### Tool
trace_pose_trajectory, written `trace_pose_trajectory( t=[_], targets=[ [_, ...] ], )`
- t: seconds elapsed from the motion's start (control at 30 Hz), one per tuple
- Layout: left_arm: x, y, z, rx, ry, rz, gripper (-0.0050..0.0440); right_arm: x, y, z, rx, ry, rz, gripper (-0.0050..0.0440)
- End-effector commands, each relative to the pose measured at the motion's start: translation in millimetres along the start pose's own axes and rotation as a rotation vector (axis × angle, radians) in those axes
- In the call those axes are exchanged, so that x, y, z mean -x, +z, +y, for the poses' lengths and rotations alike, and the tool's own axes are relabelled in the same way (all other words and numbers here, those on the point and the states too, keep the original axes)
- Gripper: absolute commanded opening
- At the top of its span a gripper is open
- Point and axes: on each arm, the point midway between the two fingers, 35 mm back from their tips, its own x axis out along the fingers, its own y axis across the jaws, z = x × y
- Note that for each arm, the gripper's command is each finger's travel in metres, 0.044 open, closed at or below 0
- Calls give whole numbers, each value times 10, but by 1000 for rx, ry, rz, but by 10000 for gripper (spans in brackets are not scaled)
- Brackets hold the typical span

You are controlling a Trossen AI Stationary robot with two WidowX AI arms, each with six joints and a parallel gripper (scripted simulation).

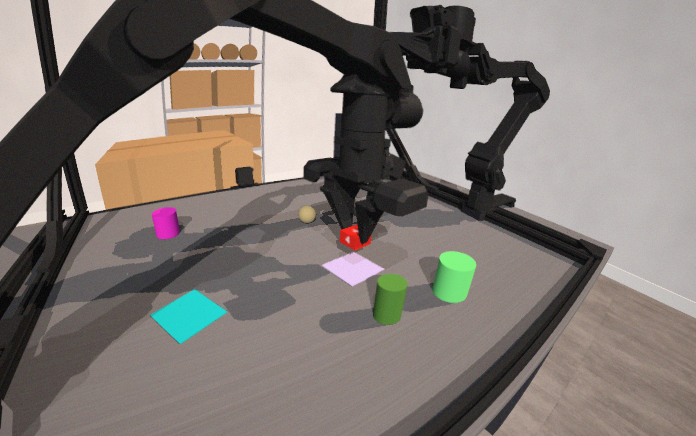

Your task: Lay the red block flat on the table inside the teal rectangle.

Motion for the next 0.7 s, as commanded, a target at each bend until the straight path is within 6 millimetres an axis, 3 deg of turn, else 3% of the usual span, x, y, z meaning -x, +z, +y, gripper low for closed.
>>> trace_pose_trajectory(
  t=[0.0, 0.67],
  targets=[
    [0, 1, 2, 0, 1, 0, 440, 52, -7, 7, 3, 3, -5, 0],
    [0, 1, 2, 0, 1, 0, 440, 172, -372, 174, 83, 6, 8, 0]
  ],
)
